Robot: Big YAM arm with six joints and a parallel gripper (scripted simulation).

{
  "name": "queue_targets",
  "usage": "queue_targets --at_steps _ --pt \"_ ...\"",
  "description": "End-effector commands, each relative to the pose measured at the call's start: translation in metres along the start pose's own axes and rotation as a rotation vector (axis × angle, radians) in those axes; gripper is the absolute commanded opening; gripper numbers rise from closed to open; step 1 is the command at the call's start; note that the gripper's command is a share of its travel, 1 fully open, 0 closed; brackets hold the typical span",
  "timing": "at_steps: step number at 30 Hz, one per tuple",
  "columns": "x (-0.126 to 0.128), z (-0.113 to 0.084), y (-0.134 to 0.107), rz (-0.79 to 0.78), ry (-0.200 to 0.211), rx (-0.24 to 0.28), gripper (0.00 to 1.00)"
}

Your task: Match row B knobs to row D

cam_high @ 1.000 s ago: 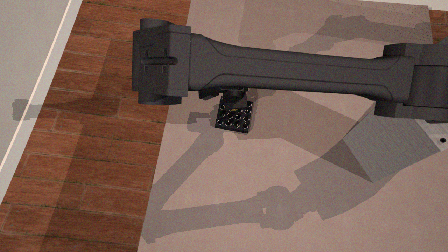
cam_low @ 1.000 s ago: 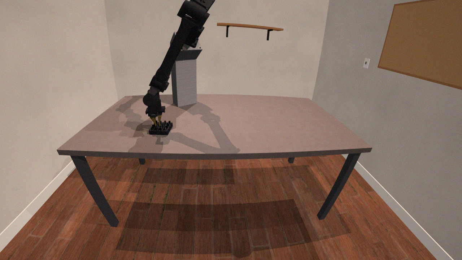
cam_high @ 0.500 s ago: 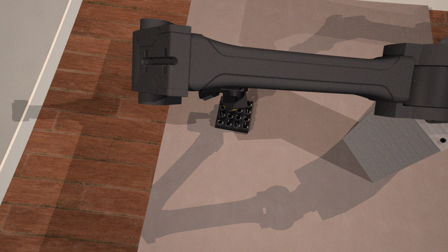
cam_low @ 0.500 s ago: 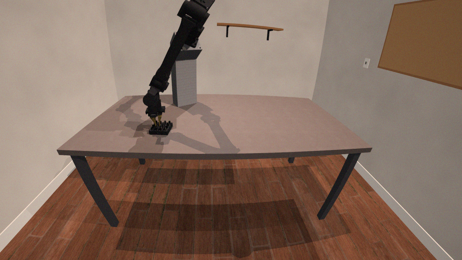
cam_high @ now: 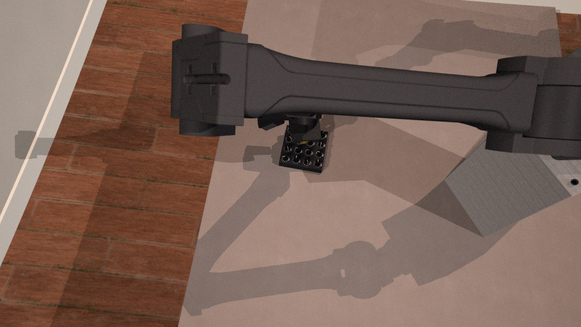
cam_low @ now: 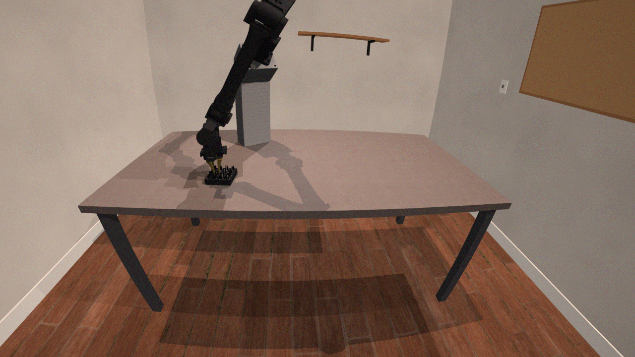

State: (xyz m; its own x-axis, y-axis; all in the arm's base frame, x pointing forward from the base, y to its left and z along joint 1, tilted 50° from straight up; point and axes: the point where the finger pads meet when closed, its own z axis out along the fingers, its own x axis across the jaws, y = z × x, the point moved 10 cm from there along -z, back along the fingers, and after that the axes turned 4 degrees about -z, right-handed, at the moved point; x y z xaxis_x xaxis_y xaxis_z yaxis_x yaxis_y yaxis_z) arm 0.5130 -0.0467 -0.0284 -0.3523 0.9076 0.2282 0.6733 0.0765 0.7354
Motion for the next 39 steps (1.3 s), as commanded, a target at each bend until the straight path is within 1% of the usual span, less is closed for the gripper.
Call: queue_targets --at_steps 1,3,4,39 --pt "0.0006 0.0045 -0.0014 0.005 0.001 -0.002 0.18" --pt "0.0006 0.0045 -0.0014 0.005 0.001 -0.002 0.18" --pt "0.0006 0.0045 -0.0014 0.005 0.001 -0.002 0.08" --pt "0.0008 0.0045 -0.0014 -0.011 0.002 -0.002 0.08"
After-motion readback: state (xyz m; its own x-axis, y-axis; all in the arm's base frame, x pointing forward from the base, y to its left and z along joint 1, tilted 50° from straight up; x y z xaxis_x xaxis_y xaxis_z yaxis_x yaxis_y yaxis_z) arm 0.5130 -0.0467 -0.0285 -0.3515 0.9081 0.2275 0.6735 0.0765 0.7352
